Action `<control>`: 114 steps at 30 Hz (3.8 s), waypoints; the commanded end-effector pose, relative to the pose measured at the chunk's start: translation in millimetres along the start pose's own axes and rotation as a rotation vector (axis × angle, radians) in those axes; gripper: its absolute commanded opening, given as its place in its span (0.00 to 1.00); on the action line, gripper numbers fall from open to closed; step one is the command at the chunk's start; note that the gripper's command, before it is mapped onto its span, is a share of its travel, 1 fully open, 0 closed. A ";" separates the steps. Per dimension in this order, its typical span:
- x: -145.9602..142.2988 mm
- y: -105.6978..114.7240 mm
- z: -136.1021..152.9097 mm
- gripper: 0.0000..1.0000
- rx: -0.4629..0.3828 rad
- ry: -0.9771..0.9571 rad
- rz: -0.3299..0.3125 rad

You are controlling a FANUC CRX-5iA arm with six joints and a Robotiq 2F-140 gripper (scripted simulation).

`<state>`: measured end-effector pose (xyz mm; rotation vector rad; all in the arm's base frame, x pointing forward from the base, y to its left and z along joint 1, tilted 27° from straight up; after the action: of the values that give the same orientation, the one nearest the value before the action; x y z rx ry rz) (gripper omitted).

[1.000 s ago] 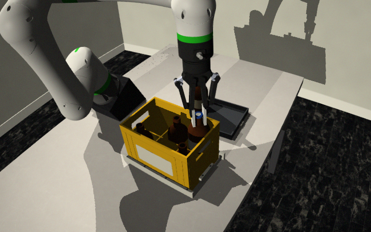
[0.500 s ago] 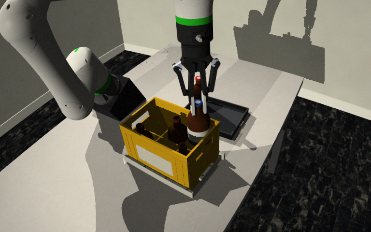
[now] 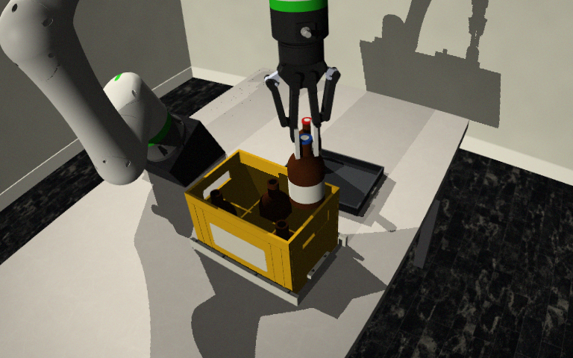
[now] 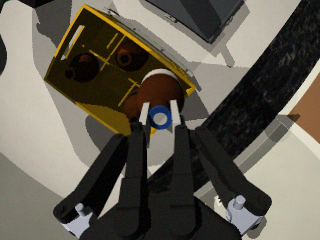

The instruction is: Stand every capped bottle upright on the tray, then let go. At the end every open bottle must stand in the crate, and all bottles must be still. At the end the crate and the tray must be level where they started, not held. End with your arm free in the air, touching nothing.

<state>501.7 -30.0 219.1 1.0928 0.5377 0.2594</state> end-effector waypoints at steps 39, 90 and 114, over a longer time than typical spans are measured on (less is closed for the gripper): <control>7.0 32.9 -40.9 0.00 0.000 0.000 0.000; 65.6 32.8 -108.4 0.00 0.000 0.000 0.000; 94.1 32.7 -141.7 0.00 0.000 0.000 0.000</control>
<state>506.6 134.3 172.9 1.0928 0.5378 0.2592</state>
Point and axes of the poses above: the point where the finger pads meet when closed, its own y axis back along the fingers, its own x axis across the jaws, z = x × y, the point moved 3 cm from there along y, back along the fingers, and after that the axes turned 2 degrees about -y, right-handed, at the moved point
